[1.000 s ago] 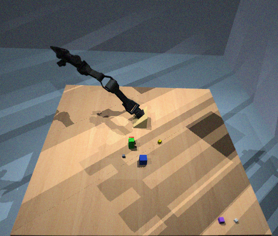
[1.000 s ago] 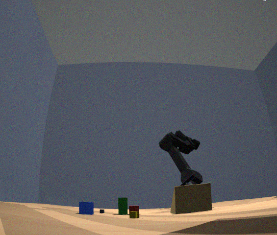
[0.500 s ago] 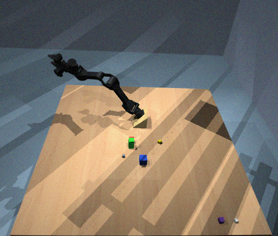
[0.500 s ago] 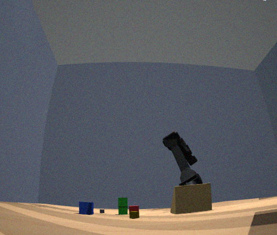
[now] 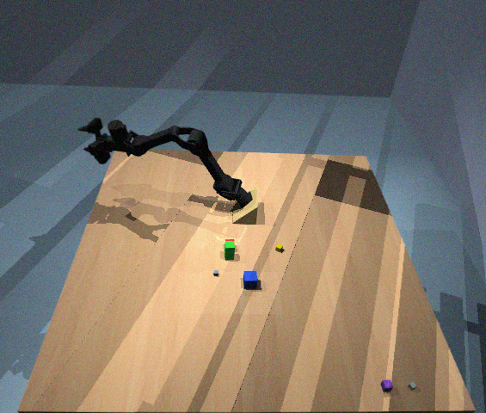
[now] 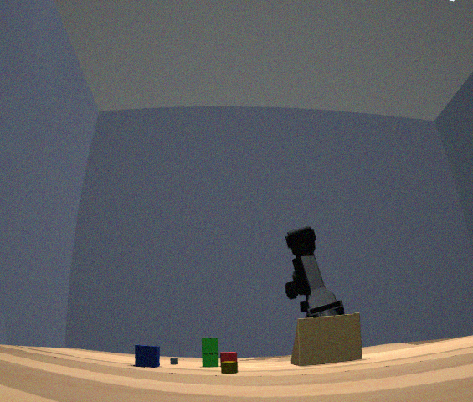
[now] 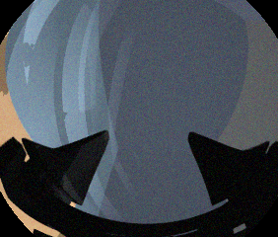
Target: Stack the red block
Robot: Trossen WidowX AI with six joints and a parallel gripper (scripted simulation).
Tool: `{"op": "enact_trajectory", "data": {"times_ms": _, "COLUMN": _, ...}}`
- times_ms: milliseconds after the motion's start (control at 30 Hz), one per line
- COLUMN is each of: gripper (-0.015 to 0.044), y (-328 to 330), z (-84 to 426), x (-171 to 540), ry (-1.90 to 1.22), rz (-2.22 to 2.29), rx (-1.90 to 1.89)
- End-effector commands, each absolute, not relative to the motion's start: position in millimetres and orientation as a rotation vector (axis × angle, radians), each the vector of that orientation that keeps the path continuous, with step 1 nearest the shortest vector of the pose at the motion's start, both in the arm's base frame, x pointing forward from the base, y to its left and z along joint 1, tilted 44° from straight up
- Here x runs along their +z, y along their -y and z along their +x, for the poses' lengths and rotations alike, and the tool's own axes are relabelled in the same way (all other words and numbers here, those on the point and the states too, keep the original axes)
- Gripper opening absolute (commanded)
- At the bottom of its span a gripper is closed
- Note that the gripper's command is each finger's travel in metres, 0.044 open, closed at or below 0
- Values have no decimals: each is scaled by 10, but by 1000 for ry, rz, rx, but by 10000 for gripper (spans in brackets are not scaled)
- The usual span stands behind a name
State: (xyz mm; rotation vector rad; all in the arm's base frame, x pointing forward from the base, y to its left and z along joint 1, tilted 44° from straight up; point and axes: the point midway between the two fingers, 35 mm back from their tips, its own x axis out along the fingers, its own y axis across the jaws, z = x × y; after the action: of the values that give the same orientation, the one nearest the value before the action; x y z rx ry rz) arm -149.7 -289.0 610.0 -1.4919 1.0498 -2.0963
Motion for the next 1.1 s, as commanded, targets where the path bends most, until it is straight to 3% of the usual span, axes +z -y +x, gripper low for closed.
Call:
{"op": "enact_trajectory", "data": {"times_ms": 0, "gripper": 440, "y": 3181, "z": -1347, "x": 5871, "ry": -962, "rz": -1380, "rx": -2027}}
{"op": "enact_trajectory", "data": {"times_ms": 567, "gripper": 440, "y": 4028, "z": -95, "x": 4794, "ry": -673, "rz": -860, "rx": -1651}}
{"op": "enact_trajectory", "data": {"times_ms": 1067, "gripper": 440, "y": 4084, "z": 1124, "x": 3745, "ry": -682, "rz": -479, "rx": -1331}}
